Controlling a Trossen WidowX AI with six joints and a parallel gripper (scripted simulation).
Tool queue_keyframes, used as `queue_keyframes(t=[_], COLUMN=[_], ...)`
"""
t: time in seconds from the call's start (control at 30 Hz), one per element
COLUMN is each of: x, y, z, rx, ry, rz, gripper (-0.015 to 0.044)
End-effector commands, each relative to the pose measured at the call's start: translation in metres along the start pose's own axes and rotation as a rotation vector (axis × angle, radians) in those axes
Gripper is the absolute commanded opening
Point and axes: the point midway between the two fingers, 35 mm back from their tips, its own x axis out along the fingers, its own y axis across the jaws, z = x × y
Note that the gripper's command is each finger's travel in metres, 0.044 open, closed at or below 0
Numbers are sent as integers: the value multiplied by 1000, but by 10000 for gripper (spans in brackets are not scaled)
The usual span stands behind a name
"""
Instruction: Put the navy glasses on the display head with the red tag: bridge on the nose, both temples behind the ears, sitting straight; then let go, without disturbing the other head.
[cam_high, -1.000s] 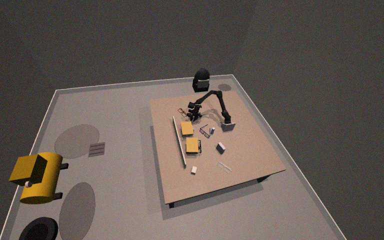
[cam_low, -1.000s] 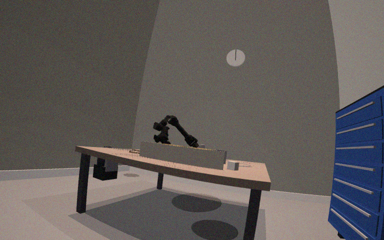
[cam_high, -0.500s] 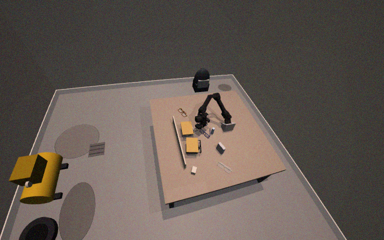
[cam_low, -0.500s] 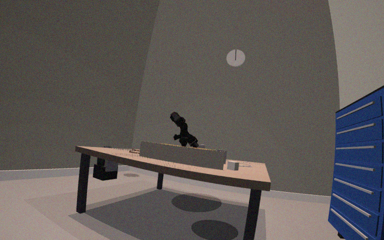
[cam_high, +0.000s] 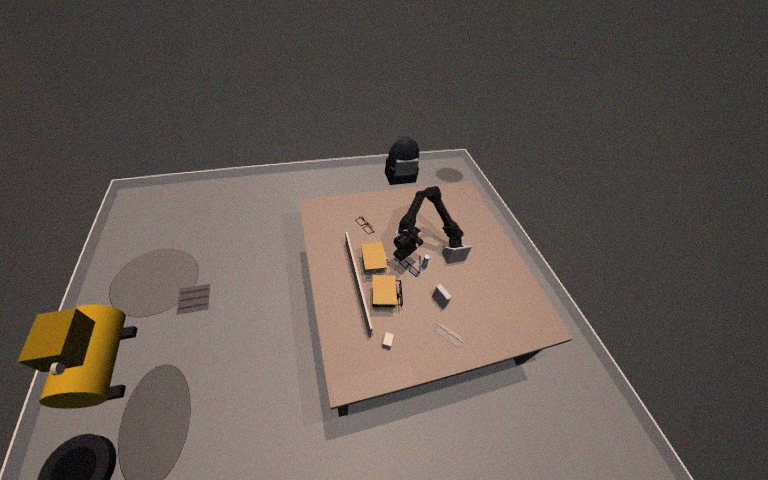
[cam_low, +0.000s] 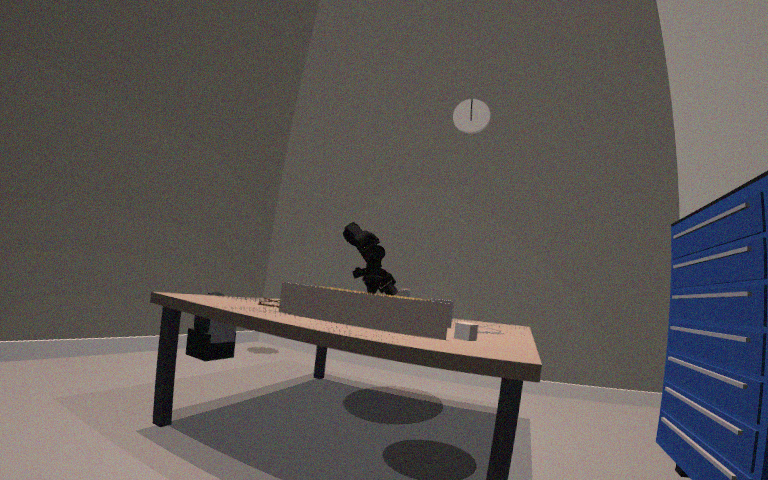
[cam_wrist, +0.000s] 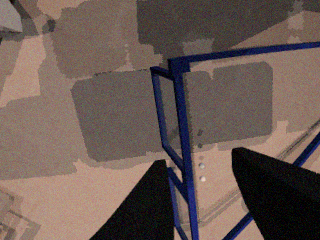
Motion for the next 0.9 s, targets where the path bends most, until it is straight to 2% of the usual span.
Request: queue_keyframes(t=[0.0, 0.87], x=[0, 39], y=[-1, 4], z=[0, 1], rx=[3, 3], ry=[-5, -5], rz=[-3, -2], gripper=[120, 120])
